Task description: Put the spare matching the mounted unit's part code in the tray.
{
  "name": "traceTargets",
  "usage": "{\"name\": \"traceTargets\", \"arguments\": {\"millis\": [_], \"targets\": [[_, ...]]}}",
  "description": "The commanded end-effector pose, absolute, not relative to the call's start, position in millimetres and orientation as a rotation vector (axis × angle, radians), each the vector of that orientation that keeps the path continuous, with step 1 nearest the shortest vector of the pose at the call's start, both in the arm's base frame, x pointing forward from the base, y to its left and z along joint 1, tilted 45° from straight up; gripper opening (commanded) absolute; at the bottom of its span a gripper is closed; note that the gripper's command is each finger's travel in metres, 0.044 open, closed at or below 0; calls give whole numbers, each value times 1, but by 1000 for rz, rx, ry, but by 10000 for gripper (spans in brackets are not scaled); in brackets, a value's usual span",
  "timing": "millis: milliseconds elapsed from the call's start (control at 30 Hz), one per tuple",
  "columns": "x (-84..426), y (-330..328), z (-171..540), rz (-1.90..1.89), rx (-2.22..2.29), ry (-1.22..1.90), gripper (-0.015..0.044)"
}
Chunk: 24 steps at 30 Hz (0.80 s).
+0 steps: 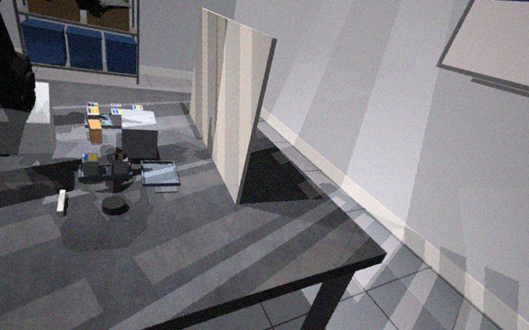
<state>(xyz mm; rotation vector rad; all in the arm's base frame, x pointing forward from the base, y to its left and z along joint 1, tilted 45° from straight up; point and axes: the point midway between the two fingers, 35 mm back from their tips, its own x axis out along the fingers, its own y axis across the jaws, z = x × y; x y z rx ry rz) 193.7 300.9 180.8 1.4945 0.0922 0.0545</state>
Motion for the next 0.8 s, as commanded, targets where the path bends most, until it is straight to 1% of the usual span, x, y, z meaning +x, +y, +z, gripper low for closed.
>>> {"name": "traceTargets", "arguments": {"millis": [0,33,200,267,400,567,767], "targets": [[194,301,181,54,1495,92,426],[194,301,181,54,1495,92,440],[195,301,180,52,1486,92,440],[205,304,178,36,1419,95,440],[253,308,161,-64,1096,139,440],[310,296,128,-215,588,294,440],[340,273,108,-314,283,442,440]]}}
